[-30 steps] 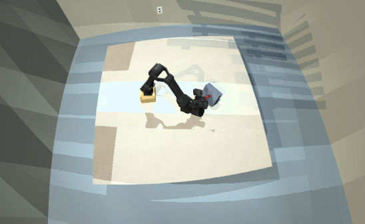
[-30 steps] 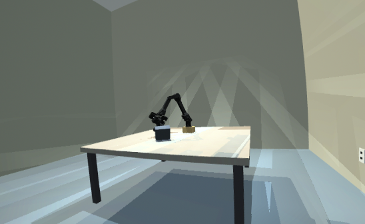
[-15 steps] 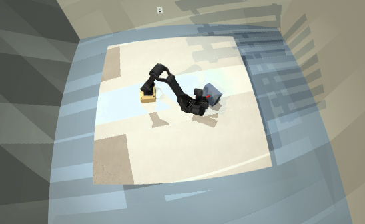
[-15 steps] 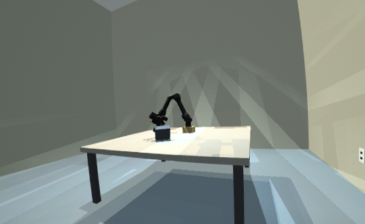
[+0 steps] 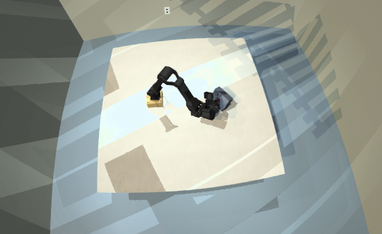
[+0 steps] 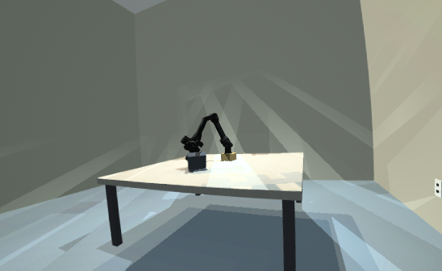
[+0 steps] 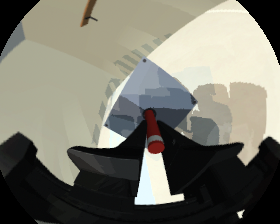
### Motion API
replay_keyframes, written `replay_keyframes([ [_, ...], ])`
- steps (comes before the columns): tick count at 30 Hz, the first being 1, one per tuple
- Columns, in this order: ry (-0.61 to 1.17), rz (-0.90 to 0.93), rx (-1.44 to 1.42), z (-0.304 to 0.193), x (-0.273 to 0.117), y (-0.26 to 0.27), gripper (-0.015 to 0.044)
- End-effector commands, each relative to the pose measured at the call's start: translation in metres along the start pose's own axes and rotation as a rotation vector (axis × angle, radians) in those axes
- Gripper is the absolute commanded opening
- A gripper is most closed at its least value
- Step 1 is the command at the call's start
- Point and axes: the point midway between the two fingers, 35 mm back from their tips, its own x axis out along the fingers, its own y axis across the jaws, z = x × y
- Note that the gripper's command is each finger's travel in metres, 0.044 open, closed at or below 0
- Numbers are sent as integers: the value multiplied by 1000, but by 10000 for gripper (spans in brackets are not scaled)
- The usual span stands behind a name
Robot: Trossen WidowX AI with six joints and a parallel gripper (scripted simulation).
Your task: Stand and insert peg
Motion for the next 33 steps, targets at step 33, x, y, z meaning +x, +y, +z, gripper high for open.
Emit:
replay_keyframes([
  [33, 2, 2, 0, -1, 12, 0, 79],
])
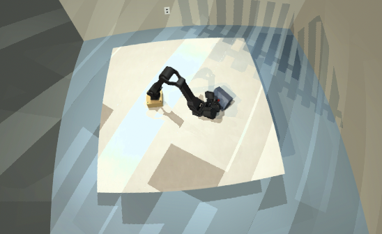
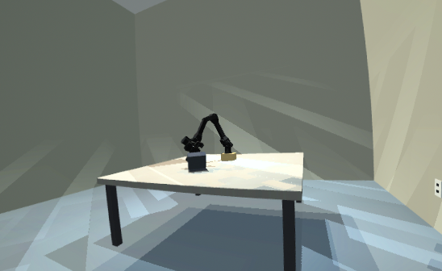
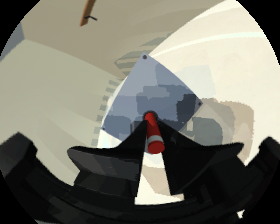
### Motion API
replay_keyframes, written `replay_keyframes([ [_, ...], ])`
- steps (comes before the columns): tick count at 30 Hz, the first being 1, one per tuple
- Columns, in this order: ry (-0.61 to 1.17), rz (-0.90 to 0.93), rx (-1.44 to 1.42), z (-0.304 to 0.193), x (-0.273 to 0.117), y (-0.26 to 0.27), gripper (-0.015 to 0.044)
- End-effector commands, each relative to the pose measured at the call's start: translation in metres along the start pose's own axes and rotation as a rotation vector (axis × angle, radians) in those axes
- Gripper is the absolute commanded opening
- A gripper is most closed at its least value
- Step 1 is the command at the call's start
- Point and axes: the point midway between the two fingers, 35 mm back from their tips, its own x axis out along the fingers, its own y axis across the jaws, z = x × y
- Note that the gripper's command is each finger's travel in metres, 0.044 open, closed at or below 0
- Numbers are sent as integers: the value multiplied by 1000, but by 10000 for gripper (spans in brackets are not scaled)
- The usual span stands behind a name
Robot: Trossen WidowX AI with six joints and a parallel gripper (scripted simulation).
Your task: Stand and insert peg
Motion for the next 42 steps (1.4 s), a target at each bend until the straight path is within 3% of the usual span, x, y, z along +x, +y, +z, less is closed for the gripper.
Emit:
replay_keyframes([
  [1, 0, 0, -1, 0, 0, 0, 105],
  [14, 1, -2, -1, 0, -4, -1, 440],
  [42, 13, -20, -1, 0, -43, -9, 440],
])
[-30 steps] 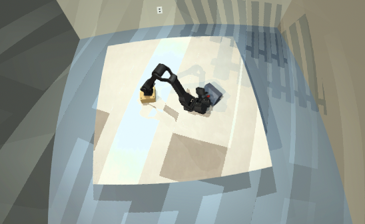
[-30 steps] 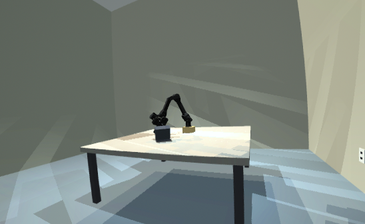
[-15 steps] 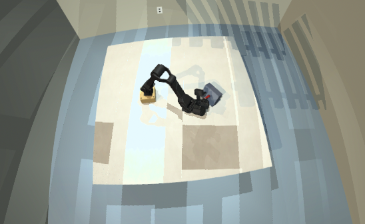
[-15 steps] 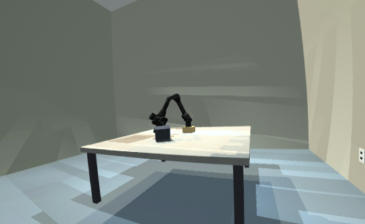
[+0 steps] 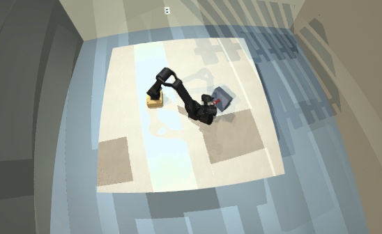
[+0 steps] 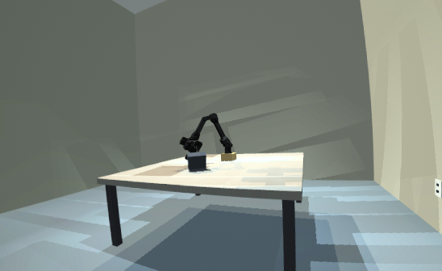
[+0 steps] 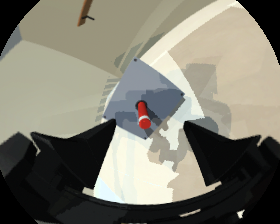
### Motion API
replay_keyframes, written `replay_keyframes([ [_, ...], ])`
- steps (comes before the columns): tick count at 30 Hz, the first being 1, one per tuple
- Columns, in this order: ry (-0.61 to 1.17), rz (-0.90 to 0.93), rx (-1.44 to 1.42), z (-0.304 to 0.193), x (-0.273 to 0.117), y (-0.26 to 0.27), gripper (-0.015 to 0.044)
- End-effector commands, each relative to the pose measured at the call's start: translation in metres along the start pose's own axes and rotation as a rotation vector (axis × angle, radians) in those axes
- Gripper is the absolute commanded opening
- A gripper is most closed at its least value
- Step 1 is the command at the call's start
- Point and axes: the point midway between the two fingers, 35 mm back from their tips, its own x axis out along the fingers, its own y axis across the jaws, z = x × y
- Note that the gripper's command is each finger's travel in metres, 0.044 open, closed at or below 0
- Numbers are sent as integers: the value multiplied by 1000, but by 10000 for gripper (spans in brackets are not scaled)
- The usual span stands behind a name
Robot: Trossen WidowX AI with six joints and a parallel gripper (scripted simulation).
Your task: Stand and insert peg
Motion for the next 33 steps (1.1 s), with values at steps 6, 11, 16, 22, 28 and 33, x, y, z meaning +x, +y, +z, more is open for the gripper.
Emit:
replay_keyframes([
  [6, -6, 3, -11, 3, -15, 0, 440],
  [11, -6, 3, -11, 2, -22, -1, 440],
  [16, -7, 3, -10, 1, -30, -2, 440],
  [22, -8, 4, -9, 0, -38, -4, 440],
  [28, -10, 5, -8, -1, -47, -5, 440],
  [33, -13, 7, -7, -3, -54, -6, 440],
])
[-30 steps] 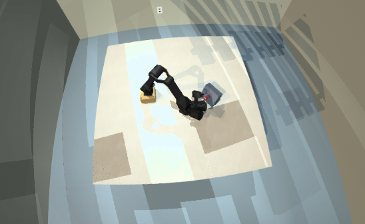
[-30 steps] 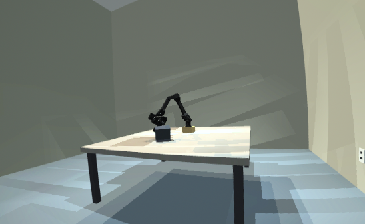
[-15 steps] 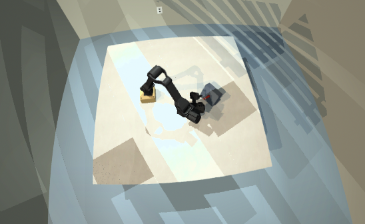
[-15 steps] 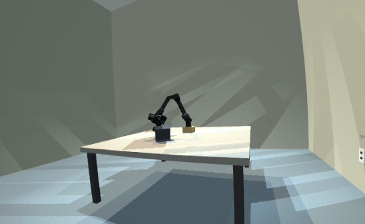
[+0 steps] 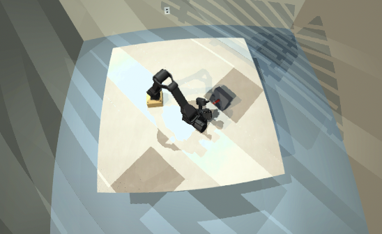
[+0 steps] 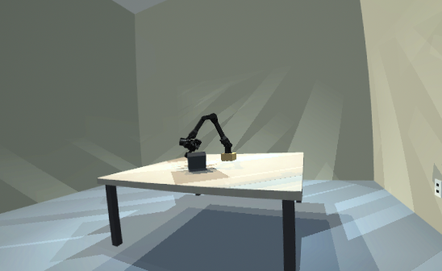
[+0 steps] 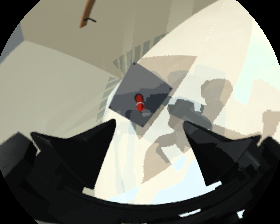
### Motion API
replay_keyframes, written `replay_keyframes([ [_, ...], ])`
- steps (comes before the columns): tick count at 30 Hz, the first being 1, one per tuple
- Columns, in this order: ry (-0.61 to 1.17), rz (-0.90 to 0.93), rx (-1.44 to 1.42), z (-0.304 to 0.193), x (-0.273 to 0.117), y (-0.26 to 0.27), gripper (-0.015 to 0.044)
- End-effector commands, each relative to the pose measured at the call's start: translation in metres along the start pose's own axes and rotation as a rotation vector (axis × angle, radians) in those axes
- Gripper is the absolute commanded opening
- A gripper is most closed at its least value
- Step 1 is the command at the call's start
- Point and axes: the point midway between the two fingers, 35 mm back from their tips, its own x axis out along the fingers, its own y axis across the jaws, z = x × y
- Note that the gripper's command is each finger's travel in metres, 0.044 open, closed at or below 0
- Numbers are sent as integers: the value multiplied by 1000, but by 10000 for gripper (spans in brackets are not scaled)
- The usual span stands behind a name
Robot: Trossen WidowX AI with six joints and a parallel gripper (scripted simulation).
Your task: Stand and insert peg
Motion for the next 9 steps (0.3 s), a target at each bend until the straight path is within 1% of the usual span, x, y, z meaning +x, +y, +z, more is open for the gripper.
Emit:
replay_keyframes([
  [1, -9, 6, -7, 1, -6, 1, 440],
  [9, -9, 6, -7, 4, -15, 5, 440],
])
